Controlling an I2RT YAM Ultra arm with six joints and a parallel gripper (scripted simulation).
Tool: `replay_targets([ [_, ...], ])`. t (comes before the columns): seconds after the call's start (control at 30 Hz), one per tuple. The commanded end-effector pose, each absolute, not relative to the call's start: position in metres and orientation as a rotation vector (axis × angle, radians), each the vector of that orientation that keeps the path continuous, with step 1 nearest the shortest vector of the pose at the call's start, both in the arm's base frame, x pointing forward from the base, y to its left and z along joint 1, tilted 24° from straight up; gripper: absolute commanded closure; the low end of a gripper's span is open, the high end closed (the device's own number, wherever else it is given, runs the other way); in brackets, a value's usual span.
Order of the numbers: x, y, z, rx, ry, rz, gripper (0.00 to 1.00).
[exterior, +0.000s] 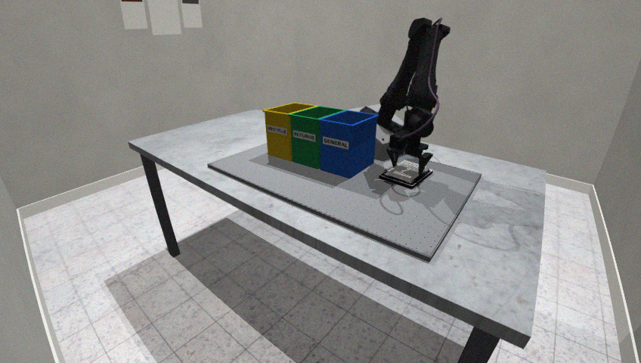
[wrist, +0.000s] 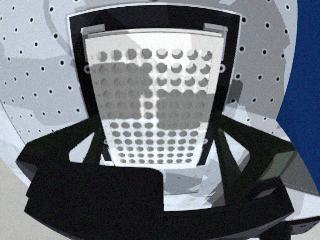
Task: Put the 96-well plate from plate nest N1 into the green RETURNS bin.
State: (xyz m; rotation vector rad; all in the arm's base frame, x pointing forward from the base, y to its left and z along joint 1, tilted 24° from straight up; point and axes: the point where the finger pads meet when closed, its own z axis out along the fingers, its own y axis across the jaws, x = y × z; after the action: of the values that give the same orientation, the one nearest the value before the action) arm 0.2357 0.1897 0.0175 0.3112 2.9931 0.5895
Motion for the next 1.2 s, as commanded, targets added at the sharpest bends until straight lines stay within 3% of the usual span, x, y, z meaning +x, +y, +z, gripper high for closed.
replay_targets([
  [0.0,0.2417,0.1882,0.0151,0.336,2.958,0.588,0.0],
  [0.6,0.2417,0.1882,0.0151,0.336,2.958,0.588,0.0],
  [0.63,0.2417,0.1882,0.0151,0.336,2.958,0.588,1.0],
  [1.17,0.2435,0.1858,0.015,0.348,2.955,0.587,1.0],
])
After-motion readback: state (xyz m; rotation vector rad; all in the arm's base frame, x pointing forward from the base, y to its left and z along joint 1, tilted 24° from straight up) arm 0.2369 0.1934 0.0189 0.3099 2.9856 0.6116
